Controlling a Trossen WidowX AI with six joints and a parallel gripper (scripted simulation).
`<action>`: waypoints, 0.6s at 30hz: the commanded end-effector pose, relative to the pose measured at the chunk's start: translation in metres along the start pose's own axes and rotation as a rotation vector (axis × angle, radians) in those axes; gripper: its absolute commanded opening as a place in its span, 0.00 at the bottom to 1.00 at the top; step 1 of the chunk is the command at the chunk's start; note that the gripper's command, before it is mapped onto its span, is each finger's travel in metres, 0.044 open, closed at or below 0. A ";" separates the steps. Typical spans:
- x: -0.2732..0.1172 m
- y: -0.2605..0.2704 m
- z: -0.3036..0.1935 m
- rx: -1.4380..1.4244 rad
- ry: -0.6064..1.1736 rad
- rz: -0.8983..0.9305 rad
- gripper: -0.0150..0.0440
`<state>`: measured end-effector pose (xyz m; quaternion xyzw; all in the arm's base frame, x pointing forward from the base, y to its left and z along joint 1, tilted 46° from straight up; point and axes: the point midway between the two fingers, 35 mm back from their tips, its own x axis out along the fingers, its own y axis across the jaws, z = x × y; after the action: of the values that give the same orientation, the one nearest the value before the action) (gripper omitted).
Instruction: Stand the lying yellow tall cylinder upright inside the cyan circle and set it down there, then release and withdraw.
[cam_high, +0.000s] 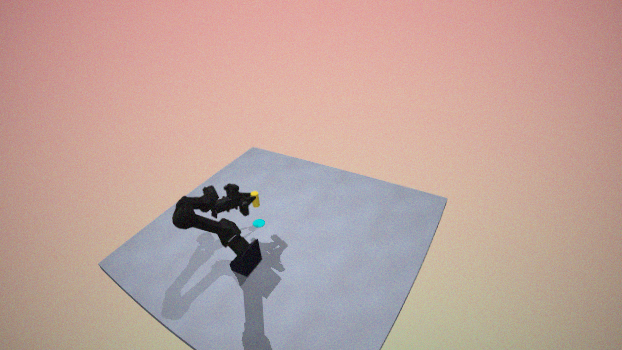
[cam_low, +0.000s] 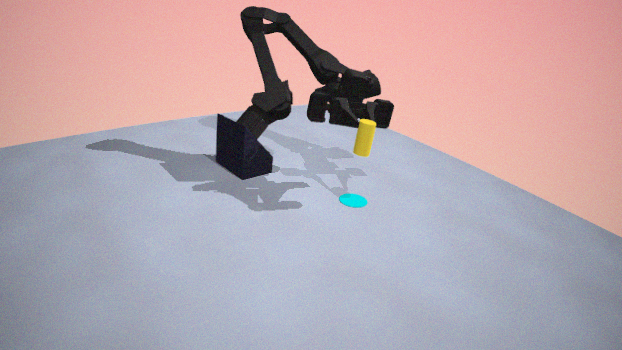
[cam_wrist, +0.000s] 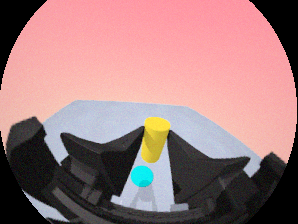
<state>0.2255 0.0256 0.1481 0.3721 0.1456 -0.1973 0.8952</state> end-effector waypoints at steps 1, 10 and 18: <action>-0.002 -0.001 0.002 0.037 -0.023 0.016 0.43; -0.002 -0.001 0.002 0.046 -0.029 0.022 0.43; -0.002 -0.001 0.002 0.046 -0.029 0.022 0.43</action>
<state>0.2234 0.0251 0.1489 0.3870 0.1286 -0.1953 0.8920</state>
